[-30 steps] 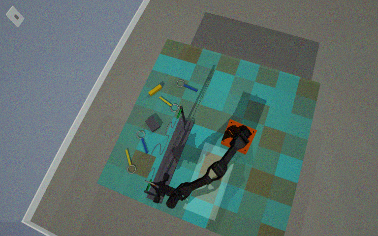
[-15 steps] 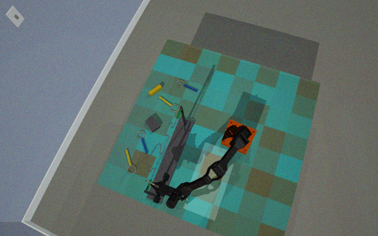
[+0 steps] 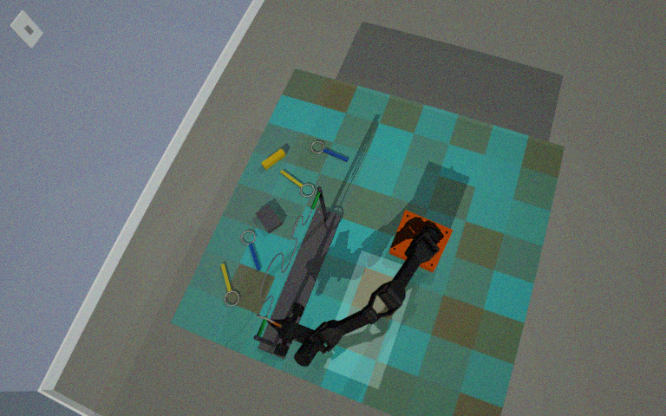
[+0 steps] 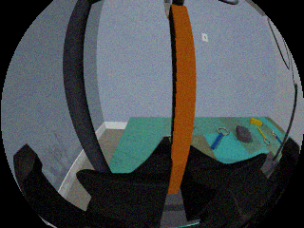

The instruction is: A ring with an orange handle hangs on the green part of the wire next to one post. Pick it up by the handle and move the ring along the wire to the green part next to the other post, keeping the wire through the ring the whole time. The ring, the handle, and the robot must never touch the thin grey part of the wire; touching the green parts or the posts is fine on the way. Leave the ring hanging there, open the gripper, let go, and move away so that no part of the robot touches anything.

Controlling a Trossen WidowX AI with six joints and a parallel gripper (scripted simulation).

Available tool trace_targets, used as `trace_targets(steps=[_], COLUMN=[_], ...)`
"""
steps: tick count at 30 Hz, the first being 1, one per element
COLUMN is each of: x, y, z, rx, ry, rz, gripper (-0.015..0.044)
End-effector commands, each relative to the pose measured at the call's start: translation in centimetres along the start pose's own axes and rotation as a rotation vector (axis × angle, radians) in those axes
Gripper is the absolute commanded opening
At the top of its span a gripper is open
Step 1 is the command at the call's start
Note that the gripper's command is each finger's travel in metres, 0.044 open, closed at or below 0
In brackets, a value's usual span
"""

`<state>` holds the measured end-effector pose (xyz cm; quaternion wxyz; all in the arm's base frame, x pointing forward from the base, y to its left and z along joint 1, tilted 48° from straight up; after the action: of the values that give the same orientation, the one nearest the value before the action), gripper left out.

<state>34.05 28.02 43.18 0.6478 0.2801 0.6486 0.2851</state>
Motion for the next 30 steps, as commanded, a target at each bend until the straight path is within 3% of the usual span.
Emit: trace_targets(steps=[1, 19, 30], x=[-0.7, -3.2, -3.2], y=[-0.4, -2.8, -4.8], z=[-1.0, -4.5, -4.5], rx=[-0.005, 0.003, 0.044], ry=[0.06, 0.385, 0.39], rz=[0.008, -0.043, -0.158], gripper=[-0.015, -0.015, -0.015])
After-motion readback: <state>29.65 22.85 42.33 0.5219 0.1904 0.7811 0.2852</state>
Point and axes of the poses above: the point midway between the two fingers, 35 mm back from their tips, its own z axis out along the fingers, its own y axis across the jaws, x = y × z, the point moved 6 cm from there along -z, back along the fingers, and after that the axes turned 2 degrees about -z, right-handed, at the moved point
